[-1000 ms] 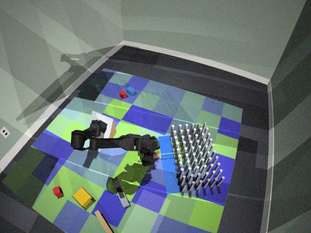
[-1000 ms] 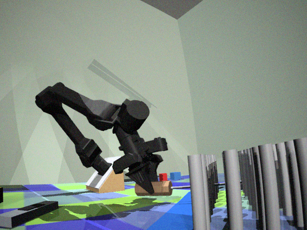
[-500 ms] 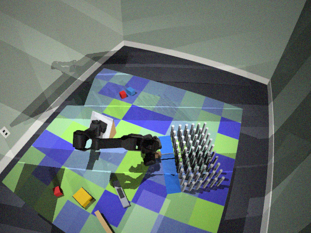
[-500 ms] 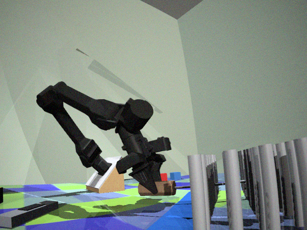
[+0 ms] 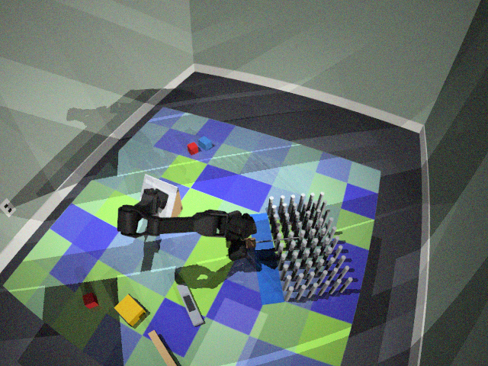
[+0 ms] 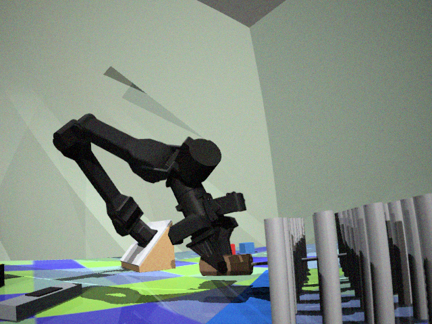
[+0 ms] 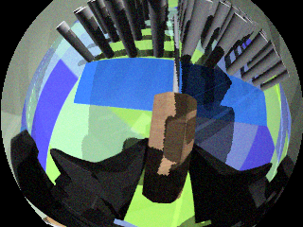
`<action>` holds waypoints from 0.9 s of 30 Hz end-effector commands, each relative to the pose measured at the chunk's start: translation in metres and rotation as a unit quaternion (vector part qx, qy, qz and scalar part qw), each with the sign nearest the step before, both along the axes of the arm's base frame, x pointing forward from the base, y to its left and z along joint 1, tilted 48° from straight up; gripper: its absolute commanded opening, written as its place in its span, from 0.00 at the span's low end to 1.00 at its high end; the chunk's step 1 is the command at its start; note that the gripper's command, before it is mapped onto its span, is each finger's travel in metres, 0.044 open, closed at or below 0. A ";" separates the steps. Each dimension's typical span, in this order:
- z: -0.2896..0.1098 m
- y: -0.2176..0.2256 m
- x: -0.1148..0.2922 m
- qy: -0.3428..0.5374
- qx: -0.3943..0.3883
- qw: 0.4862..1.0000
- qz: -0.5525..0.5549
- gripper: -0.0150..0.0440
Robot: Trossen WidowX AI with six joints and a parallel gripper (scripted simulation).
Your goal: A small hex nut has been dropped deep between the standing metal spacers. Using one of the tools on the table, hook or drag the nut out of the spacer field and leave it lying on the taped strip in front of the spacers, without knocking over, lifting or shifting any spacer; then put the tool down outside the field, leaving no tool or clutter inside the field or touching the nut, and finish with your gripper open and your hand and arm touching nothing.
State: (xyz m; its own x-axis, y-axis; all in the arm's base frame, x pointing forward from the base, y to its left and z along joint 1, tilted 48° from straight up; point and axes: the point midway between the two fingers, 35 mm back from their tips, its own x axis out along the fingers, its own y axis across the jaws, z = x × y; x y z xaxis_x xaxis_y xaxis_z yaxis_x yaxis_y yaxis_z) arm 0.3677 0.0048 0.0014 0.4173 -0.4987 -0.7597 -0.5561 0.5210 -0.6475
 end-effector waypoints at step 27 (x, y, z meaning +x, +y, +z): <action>-0.008 0.009 0.017 -0.001 0.000 1.000 -0.001 0.25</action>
State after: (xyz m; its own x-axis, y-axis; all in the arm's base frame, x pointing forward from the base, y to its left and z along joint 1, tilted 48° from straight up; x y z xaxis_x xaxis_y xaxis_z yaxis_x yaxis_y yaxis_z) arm 0.3823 0.0123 -0.0050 0.4181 -0.4981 -0.7597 -0.5559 0.5211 -0.6476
